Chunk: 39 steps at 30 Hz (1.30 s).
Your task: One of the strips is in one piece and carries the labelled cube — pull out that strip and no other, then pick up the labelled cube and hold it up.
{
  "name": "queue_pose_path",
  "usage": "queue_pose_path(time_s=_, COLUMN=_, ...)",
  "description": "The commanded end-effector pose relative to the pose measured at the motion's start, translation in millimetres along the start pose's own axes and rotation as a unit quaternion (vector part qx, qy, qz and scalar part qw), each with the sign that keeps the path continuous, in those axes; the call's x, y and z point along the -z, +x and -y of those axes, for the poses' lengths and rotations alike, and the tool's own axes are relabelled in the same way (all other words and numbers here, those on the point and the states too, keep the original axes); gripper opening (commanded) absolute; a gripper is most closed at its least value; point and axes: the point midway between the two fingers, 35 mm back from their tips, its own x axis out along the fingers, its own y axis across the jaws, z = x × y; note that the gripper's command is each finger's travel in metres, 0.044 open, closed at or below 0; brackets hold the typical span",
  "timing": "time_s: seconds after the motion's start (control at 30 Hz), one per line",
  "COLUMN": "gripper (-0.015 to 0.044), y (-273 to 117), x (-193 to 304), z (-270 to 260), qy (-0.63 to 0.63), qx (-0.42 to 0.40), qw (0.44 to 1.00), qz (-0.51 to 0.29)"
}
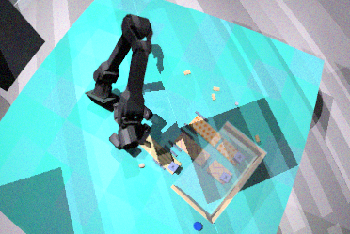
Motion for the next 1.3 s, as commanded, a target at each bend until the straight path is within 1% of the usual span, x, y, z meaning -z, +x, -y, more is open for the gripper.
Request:
queue_pose_path(time_s=0.0, gripper=0.0000, y=4.9, x=9.6, z=-1.6, qy=0.002, qx=0.000, qw=1.000, qz=-0.015)
queue_pose_path(time_s=0.43, gripper=0.0000, y=4.9, x=9.6, z=-1.6, qy=0.002, qx=0.000, qw=1.000, qz=-0.015)
queue_pose_path(time_s=0.47, gripper=0.0000, y=-2.2, x=-0.2, z=0.2, qy=0.000, qx=0.000, qw=1.000, qz=-0.001)
queue_pose_path(time_s=0.6, gripper=0.0000, y=-39.9, x=-2.4, z=0.4, qy=0.002, qx=0.001, qw=1.000, qz=-0.014)
queue_pose_path(time_s=0.73, gripper=0.0000, y=-42.4, x=-2.4, z=0.3, qy=0.002, qx=0.001, qw=1.000, qz=-0.015)
queue_pose_path(time_s=0.93, gripper=0.0157, y=-43.0, x=-27.6, z=0.3, qy=-0.033, qx=0.001, qw=0.999, qz=-0.015)
queue_pose_path(time_s=1.27, gripper=0.0420, y=-50.2, x=-69.1, z=0.6, qy=-0.035, qx=0.001, qw=0.999, qz=-0.014)
